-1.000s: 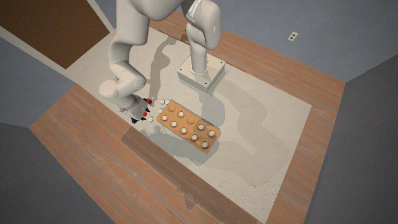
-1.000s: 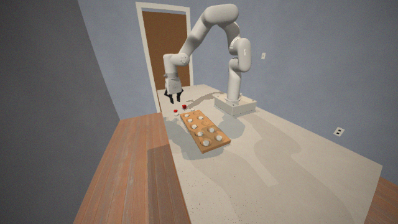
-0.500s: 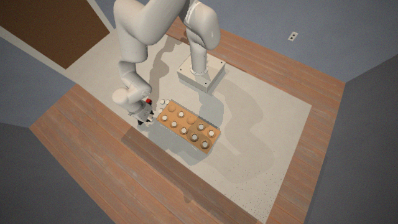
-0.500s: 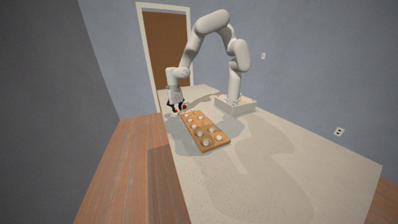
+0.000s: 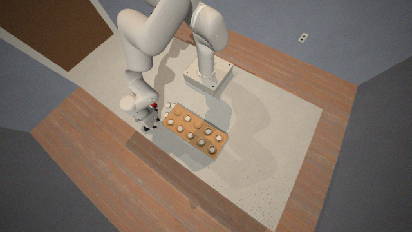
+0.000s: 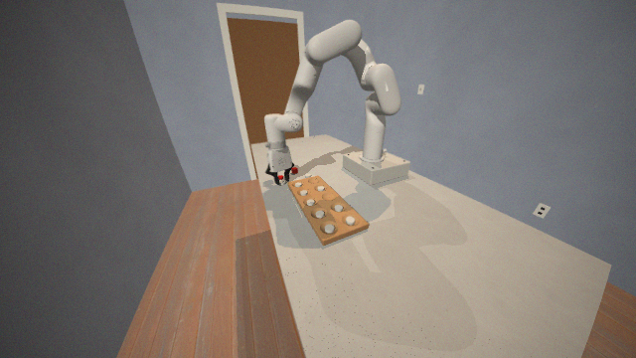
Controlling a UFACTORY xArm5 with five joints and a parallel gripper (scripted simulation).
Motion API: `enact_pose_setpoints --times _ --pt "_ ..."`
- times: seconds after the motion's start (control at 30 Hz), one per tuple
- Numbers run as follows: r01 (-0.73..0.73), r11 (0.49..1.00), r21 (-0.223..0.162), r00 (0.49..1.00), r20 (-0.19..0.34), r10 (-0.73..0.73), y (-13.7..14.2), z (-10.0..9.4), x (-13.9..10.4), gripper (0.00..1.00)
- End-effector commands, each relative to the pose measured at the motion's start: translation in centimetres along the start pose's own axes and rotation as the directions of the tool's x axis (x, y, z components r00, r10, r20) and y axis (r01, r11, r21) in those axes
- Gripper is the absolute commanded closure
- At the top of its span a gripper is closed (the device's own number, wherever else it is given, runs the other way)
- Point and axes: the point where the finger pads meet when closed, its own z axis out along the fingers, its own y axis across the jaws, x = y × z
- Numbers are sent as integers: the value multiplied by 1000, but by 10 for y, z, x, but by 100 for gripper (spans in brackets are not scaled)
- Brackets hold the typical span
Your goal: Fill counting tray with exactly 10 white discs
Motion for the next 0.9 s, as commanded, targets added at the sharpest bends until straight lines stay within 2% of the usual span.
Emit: enact_pose_setpoints --times 0.0,0.03,0.07,0.87 --pt "0 1000 2 1000 -1 0 -1 -1 0 53" --pt "0 1000 2 1000 -1 0 -1 -1 0 53" --pt "0 1000 2 1000 -1 0 -1 -1 0 100" --pt "0 1000 2 1000 -1 0 -1 -1 0 100"
